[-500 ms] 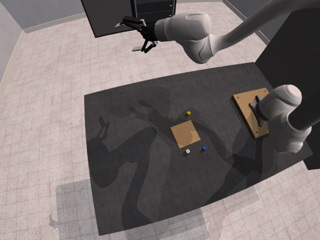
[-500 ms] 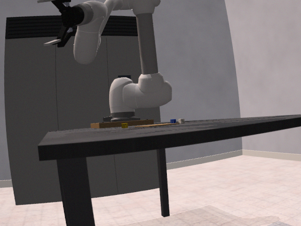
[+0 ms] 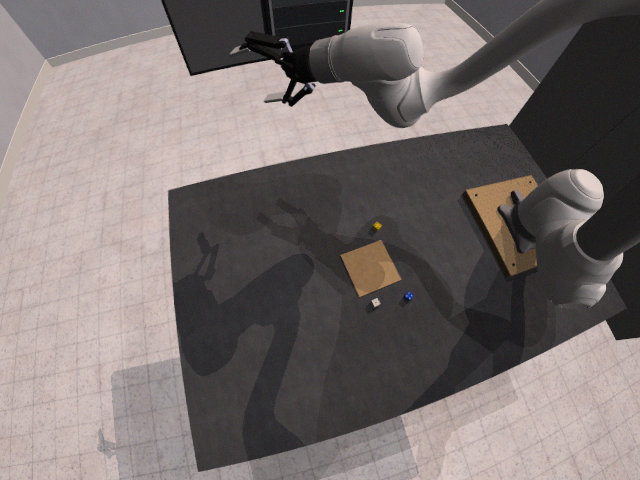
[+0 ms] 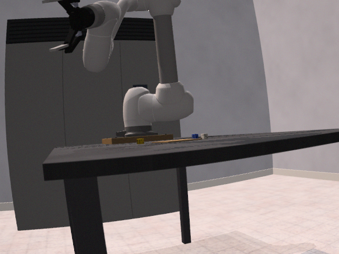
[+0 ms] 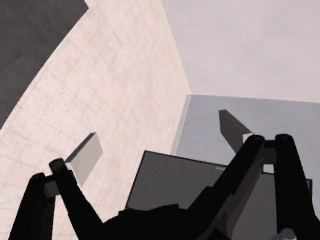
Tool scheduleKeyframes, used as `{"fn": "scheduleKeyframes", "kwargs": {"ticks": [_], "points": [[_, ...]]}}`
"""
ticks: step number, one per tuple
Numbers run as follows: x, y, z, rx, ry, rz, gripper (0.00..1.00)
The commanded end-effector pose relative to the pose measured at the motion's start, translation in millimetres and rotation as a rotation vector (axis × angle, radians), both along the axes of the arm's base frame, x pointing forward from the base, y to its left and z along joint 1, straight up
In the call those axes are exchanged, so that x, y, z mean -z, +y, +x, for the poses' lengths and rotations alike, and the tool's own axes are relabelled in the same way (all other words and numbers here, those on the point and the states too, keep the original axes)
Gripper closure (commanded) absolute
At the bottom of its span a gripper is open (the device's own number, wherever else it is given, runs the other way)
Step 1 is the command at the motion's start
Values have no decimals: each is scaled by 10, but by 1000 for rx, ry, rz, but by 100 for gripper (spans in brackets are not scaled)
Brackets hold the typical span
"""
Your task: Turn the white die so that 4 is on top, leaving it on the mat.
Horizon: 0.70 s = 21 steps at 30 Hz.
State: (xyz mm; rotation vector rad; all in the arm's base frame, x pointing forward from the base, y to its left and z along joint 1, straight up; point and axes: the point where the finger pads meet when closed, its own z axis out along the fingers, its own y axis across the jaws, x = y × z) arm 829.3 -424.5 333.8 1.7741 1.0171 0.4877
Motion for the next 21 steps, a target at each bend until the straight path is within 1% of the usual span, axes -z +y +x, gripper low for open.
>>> {"fn": "scheduleKeyframes", "kwargs": {"ticks": [1, 3, 5, 6, 8, 9, 10, 11, 12, 13, 19, 20, 21], "points": [[-1, 0, 0, 0, 0, 0, 0], [0, 4, 1, -1, 0, 0, 0], [25, 104, 32, -34, 12, -3, 0], [59, 231, 66, -75, 27, -6, 0], [200, 667, 135, -212, 85, -16, 0], [201, 671, 135, -213, 86, -16, 0], [298, 923, 140, -290, 123, -20, 0], [322, 981, 138, -308, 133, -21, 0], [417, 1198, 116, -374, 169, -24, 0], [482, 1334, 92, -415, 193, -25, 0], [482, 1334, 92, -415, 193, -25, 0], [677, 1709, -20, -530, 268, -29, 0], [677, 1709, -20, -530, 268, -29, 0]]}}
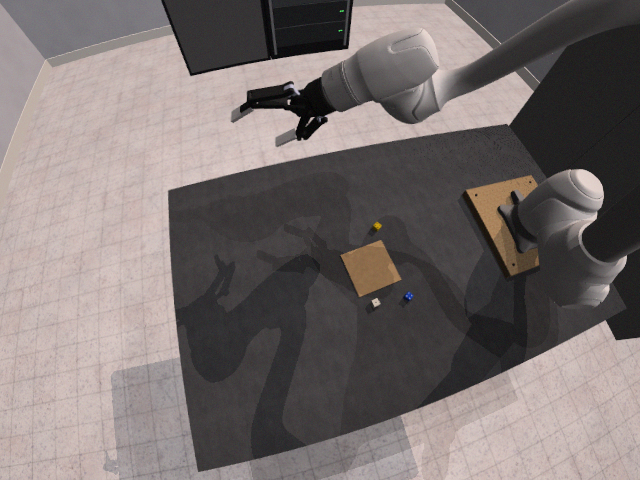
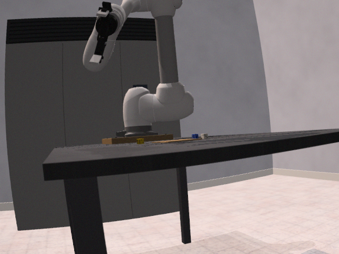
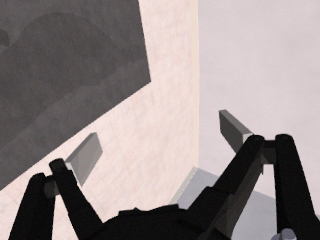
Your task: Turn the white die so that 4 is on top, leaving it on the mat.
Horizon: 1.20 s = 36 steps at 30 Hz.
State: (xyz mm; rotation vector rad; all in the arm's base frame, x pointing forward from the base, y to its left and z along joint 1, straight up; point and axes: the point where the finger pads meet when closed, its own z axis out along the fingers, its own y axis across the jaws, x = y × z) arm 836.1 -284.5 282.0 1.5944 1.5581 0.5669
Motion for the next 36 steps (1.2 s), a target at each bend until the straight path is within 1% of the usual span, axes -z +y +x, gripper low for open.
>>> {"fn": "scheduleKeyframes", "kwargs": {"ticks": [1, 4, 5, 8, 9, 10, 11, 12, 13, 16, 17, 19, 20, 21, 22, 23, 26, 27, 28, 29, 30, 32, 33, 34, 36], "points": [[159, 310, -87, -91, 70, -5, 0], [159, 310, -87, -91, 70, -5, 0], [382, 680, -277, -208, 158, -14, 0], [382, 680, -277, -208, 158, -14, 0], [573, 957, -488, -301, 238, -23, 0], [617, 1016, -543, -322, 258, -26, 0], [617, 1016, -543, -322, 258, -26, 0], [758, 1194, -738, -387, 322, -33, 0], [823, 1271, -837, -417, 353, -37, 0], [846, 1297, -875, -427, 365, -38, 0], [1034, 1491, -1210, -513, 465, -51, 0], [1052, 1508, -1247, -521, 476, -52, 0], [1158, 1600, -1478, -571, 542, -61, 0], [1211, 1641, -1608, -596, 578, -67, 0], [1221, 1648, -1632, -601, 585, -67, 0], [1310, 1707, -1884, -646, 656, -78, 0], [1428, 1758, -2313, -713, 775, -97, 0], [1432, 1759, -2329, -715, 780, -97, 0], [1483, 1761, -2600, -752, 856, -110, 0], [1505, 1754, -2754, -771, 900, -118, 0], [1511, 1750, -2805, -777, 914, -120, 0], [1511, 1750, -2805, -777, 914, -120, 0], [1523, 1737, -2944, -792, 954, -128, 0], [1528, 1727, -3023, -801, 977, -132, 0], [1530, 1722, -3060, -804, 988, -134, 0]]}}
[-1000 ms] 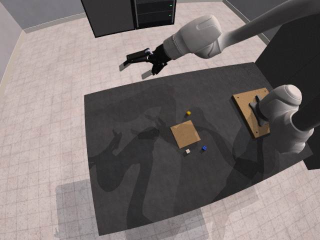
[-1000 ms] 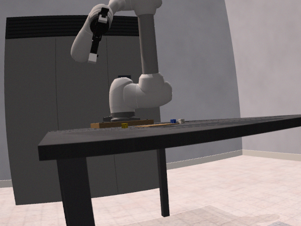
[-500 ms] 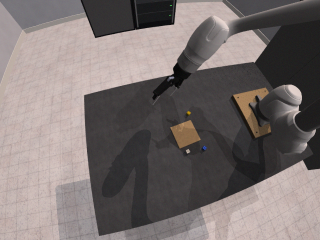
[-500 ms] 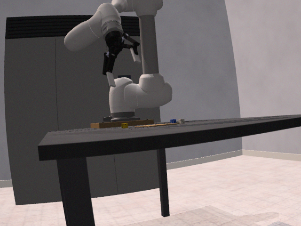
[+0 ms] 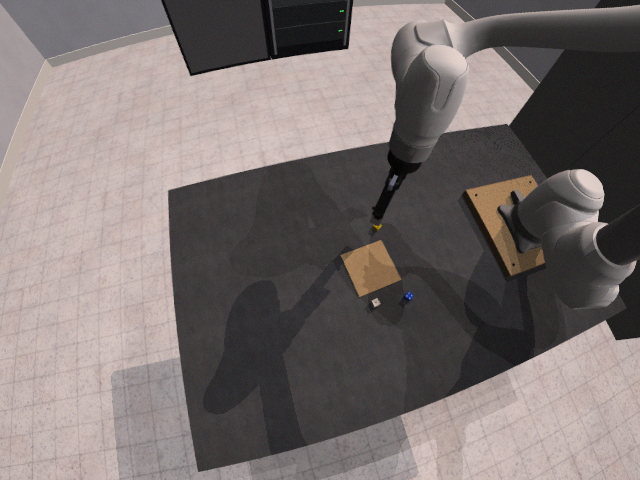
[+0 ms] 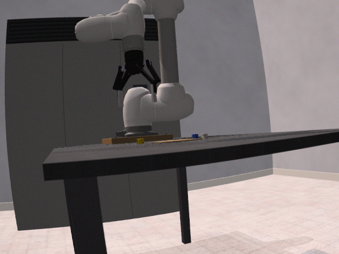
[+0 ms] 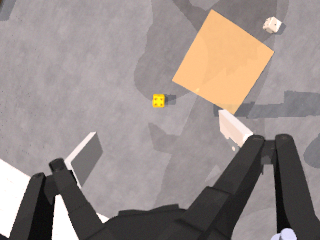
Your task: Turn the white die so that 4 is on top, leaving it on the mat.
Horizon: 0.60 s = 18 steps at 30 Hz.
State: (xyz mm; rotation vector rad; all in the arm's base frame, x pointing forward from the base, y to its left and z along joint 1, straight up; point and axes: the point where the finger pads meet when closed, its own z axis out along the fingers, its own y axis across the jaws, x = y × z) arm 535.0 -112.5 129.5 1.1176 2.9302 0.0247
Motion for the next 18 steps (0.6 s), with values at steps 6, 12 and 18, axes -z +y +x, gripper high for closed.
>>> {"fn": "scheduleKeyframes", "kwargs": {"ticks": [6, 12, 18], "points": [[5, 2, -49, -6, 13, -5, 0], [5, 2, -49, -6, 13, -5, 0], [115, 2, -49, -6, 13, -5, 0]]}}
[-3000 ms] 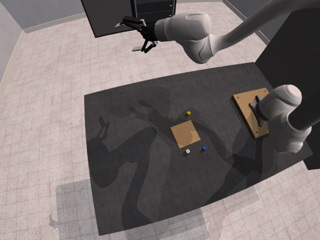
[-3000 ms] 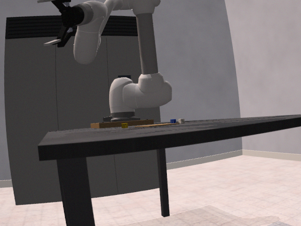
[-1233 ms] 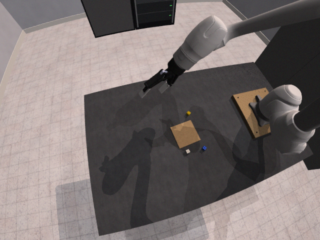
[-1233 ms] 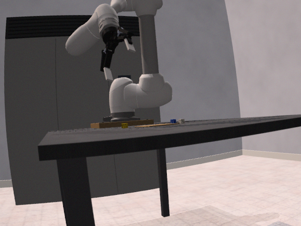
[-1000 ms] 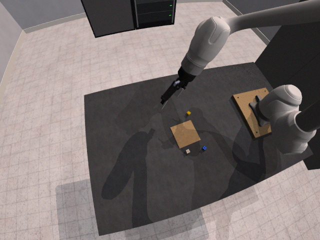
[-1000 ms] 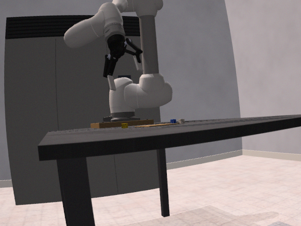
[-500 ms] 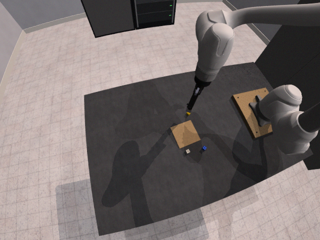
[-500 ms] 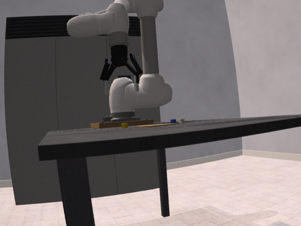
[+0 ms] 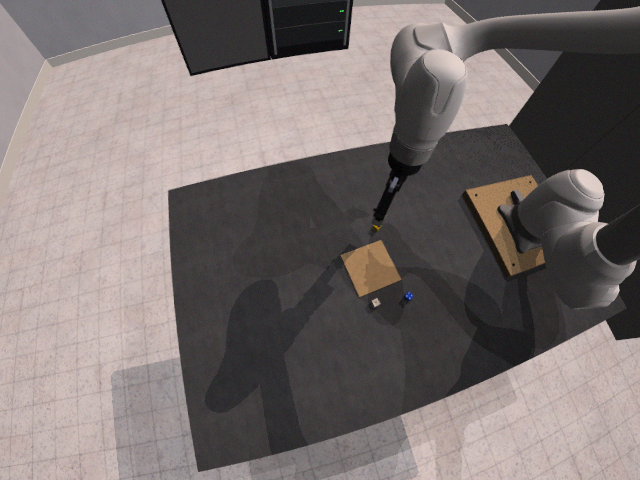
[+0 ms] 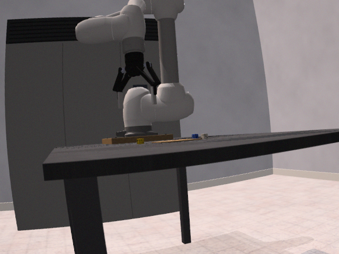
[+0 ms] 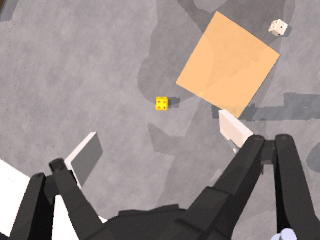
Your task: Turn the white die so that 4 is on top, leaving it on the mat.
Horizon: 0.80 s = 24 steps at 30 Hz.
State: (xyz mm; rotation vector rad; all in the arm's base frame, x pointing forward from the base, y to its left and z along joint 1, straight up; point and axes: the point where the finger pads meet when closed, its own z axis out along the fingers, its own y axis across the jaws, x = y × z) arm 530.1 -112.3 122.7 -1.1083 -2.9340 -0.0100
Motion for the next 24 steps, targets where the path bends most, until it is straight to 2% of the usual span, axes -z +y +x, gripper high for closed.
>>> {"fn": "scheduleKeyframes", "kwargs": {"ticks": [1, 10, 12, 17, 24], "points": [[98, 1, 0, 0, 0, 0, 0], [708, 5, -2, 0, 0, 0, 0], [708, 5, -2, 0, 0, 0, 0], [874, 6, -3, 0, 0, 0, 0], [888, 6, -3, 0, 0, 0, 0]]}}
